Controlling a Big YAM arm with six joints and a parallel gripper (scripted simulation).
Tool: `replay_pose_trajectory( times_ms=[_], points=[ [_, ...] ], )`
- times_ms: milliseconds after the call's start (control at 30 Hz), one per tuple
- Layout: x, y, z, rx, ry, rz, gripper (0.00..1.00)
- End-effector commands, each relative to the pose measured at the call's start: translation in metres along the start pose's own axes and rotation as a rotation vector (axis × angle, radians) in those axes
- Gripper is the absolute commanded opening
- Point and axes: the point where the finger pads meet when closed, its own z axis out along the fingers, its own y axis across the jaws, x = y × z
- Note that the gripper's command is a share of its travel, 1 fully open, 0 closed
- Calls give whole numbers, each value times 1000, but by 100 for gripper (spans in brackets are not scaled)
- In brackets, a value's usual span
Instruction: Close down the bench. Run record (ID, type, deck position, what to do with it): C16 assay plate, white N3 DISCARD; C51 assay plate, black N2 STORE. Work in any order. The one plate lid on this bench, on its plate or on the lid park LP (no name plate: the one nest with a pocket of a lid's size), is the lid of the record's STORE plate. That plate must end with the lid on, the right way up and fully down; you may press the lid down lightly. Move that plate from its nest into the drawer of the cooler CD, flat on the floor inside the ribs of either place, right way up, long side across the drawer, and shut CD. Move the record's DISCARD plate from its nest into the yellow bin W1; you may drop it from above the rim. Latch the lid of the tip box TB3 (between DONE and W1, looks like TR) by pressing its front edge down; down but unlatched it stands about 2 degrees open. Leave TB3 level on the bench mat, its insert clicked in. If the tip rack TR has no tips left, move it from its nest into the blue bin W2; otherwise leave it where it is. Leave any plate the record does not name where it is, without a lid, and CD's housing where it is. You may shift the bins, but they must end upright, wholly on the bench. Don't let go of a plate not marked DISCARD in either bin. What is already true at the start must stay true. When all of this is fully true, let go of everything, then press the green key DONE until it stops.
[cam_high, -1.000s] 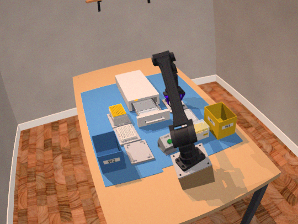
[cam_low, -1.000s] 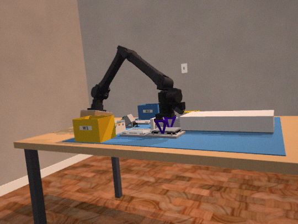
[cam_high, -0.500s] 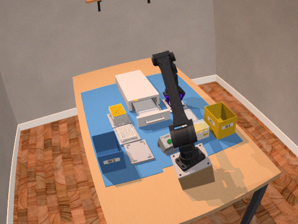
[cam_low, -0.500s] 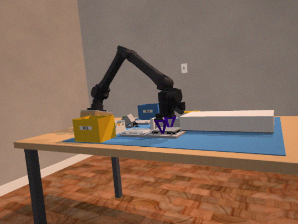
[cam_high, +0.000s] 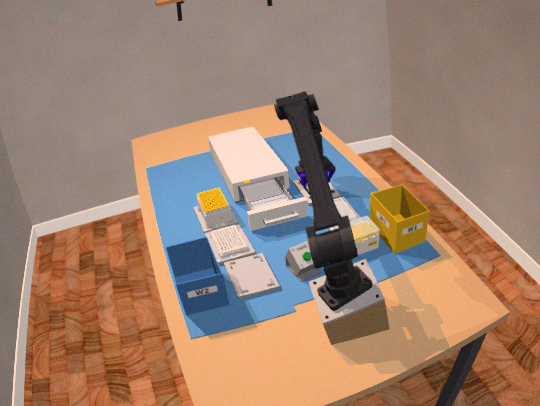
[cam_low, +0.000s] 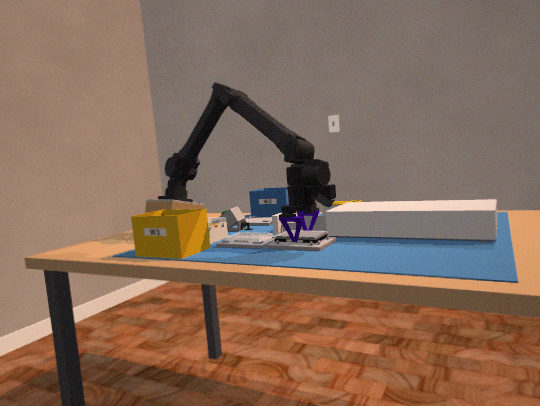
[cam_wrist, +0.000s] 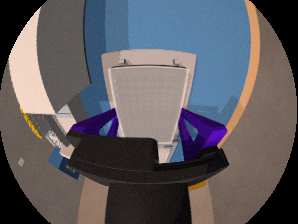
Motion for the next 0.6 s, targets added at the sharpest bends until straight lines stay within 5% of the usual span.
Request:
replay_pose_trajectory(
  times_ms=[0, 567],
  points=[
    [-27, -11, -59, 28, -88, -9, 0],
    [-27, -11, -81, 30, -92, -8, 0]
  ],
)
